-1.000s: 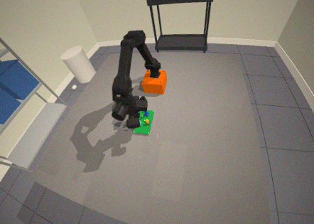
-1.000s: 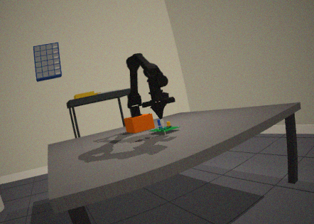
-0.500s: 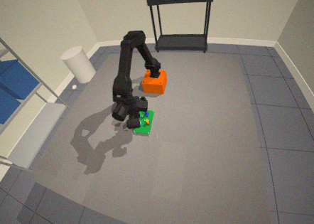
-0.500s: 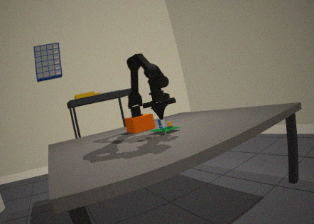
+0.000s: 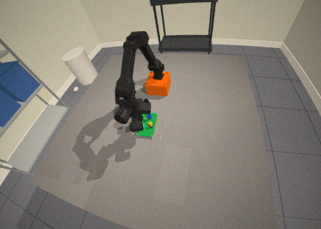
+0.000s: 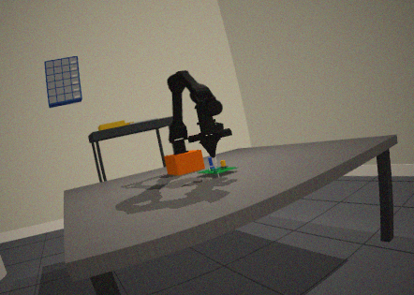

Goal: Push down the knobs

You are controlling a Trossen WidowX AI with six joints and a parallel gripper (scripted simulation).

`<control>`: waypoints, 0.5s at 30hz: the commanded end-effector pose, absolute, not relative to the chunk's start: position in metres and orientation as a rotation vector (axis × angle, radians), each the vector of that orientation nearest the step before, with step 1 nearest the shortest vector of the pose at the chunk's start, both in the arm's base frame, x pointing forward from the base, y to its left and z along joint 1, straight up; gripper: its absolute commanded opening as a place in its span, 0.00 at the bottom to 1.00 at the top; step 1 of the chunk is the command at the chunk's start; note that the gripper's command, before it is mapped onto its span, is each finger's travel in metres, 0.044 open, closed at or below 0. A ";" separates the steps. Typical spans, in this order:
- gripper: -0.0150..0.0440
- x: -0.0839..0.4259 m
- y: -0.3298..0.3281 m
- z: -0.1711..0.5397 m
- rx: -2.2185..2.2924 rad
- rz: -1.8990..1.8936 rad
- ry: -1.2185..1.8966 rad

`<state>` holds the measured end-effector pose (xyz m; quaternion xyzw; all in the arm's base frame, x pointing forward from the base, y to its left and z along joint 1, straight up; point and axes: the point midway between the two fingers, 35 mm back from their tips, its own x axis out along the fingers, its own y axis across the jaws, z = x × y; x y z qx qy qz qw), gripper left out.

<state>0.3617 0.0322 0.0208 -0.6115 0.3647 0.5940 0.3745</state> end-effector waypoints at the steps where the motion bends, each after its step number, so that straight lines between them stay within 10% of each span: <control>1: 0.25 0.362 0.033 0.019 -1.566 1.523 0.928; 15: 0.25 0.362 0.033 0.017 -1.566 1.523 0.928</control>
